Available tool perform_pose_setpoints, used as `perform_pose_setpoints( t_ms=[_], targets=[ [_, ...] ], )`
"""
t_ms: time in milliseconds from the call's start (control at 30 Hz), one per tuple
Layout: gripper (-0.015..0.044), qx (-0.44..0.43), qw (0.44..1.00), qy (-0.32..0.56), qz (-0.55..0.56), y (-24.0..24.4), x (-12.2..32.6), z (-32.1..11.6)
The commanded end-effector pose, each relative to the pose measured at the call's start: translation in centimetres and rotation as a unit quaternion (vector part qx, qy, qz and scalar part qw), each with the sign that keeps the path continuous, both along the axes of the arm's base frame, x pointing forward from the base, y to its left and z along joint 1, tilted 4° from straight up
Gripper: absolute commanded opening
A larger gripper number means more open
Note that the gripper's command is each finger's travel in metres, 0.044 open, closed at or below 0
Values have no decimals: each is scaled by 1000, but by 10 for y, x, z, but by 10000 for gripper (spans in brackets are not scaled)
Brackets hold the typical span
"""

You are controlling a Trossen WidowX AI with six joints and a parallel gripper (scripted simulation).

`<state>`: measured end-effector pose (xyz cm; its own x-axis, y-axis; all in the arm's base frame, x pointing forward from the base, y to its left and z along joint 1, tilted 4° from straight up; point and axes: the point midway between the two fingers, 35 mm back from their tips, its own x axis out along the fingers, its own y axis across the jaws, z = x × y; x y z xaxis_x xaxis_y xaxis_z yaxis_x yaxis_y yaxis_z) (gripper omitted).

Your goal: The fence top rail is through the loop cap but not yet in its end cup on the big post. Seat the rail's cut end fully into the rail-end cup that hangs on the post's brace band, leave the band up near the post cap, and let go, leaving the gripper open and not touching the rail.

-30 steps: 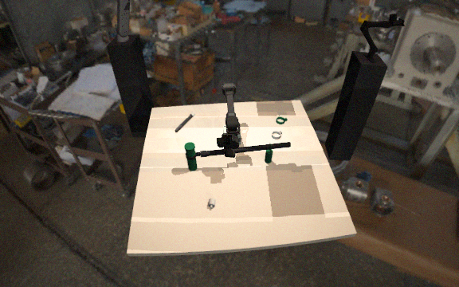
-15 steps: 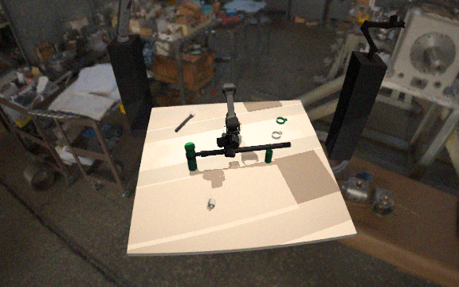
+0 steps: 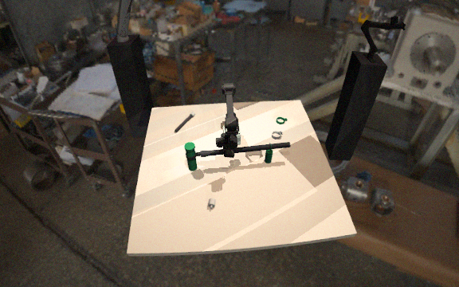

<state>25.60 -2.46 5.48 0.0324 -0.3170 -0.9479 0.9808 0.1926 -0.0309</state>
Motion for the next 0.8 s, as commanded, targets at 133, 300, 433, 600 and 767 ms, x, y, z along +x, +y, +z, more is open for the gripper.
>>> perform_pose_setpoints(
  t_ms=[133, 300, 433, 600, 767],
  targets=[
    [0, -5, 1000, -2, 1, -7, 3, 3],
    [0, -5, 1000, -2, 1, -10, 4, 4],
    [0, -5, 1000, -2, 1, -13, 5, 4],
    [0, -6, 1000, -2, 1, -16, 6, 5],
    [0, -6, 1000, -2, 1, -19, 7, 6]
  ],
)
